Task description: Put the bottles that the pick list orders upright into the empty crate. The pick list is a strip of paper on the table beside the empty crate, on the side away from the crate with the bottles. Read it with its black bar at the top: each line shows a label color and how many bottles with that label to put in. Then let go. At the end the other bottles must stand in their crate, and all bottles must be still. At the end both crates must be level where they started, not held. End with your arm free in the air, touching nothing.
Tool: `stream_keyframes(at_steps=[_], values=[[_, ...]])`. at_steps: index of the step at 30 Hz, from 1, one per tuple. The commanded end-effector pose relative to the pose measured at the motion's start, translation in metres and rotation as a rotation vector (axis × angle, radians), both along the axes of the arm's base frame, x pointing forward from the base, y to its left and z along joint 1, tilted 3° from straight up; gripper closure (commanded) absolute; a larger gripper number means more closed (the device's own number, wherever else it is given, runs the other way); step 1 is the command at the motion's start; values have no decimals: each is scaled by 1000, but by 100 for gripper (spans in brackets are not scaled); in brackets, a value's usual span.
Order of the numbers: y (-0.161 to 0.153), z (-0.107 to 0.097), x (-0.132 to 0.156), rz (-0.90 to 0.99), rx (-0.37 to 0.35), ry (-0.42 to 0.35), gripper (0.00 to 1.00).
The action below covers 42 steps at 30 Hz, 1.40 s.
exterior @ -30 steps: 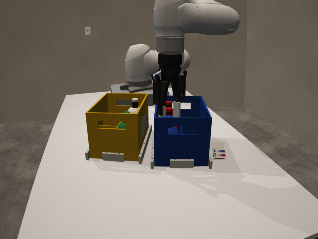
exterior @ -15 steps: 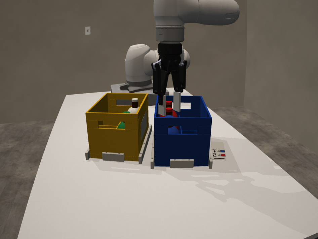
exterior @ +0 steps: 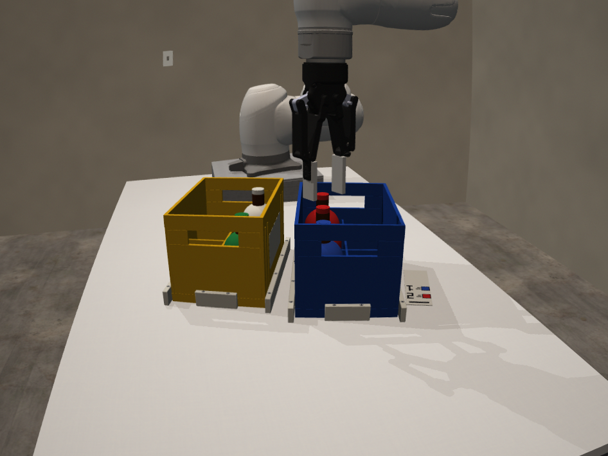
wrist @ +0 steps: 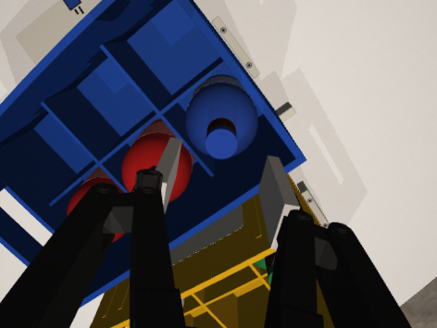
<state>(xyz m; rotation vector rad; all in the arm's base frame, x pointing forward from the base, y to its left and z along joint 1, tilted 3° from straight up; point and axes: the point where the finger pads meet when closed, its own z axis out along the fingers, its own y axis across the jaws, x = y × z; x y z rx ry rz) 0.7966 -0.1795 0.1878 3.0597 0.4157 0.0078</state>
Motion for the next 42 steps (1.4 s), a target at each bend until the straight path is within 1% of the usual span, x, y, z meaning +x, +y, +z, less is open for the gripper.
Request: stream_keyframes(at_steps=[1, 4, 8, 23, 25, 40, 42], values=[[0, 6, 0, 0, 0, 0, 62], [1, 14, 0, 0, 0, 0, 62], [5, 15, -4, 0, 0, 0, 62], [71, 31, -35, 0, 0, 0, 62], [71, 31, -35, 0, 0, 0, 62], [137, 48, -66, 0, 0, 0, 62], [137, 48, -66, 0, 0, 0, 62]])
